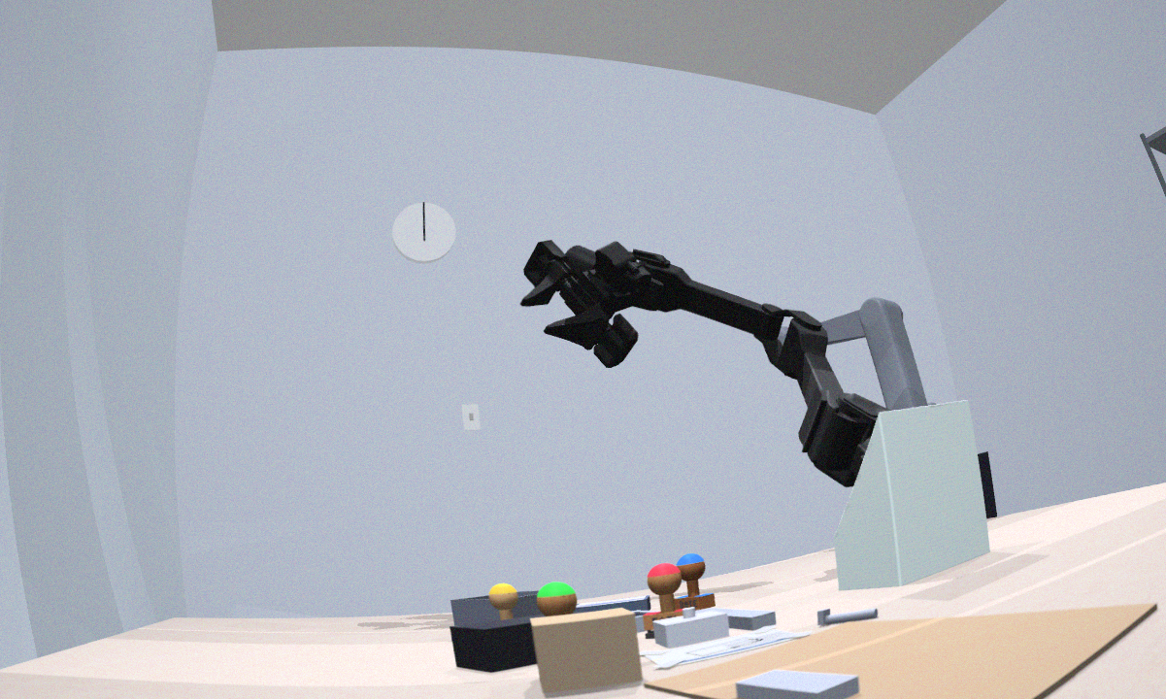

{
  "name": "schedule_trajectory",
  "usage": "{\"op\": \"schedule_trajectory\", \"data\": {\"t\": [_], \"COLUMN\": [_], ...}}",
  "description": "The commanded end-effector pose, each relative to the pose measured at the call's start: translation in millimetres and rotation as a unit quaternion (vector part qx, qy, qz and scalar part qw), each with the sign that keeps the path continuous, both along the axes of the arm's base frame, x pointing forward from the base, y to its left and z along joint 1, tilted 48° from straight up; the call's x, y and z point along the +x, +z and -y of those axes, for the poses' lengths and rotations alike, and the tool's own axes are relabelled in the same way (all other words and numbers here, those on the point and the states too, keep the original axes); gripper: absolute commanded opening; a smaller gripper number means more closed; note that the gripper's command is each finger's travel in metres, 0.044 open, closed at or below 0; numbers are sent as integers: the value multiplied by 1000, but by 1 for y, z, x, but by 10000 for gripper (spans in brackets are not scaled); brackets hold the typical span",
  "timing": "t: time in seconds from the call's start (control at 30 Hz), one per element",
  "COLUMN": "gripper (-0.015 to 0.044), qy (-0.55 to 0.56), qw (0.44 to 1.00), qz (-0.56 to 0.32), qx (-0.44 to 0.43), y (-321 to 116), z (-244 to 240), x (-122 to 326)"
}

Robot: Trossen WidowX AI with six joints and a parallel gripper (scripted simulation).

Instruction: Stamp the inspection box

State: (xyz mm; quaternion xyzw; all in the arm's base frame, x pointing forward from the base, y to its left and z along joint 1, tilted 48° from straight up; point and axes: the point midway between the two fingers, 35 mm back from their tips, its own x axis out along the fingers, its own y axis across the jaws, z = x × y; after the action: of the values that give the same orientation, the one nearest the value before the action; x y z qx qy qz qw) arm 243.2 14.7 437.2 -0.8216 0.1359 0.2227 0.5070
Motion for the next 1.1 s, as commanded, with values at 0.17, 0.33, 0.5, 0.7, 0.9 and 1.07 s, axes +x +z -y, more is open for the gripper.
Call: {"op": "schedule_trajectory", "data": {"t": [0.17, 0.33, 0.5, 0.7, 0.9, 1.07], "gripper": [221, 221, 221, 221, 221, 221], "qy": [-197, -305, -403, -512, -609, -675], "qw": [962, 920, 873, 811, 748, 697], "qz": [-132, -167, -180, -171, -137, -91], "qx": [135, 181, 208, 224, 227, 223], "y": [-90, -136, -180, -233, -287, -331], "z": [-11, -17, -23, -30, -35, -39], "x": [85, 113, 133, 149, 157, 158]}}
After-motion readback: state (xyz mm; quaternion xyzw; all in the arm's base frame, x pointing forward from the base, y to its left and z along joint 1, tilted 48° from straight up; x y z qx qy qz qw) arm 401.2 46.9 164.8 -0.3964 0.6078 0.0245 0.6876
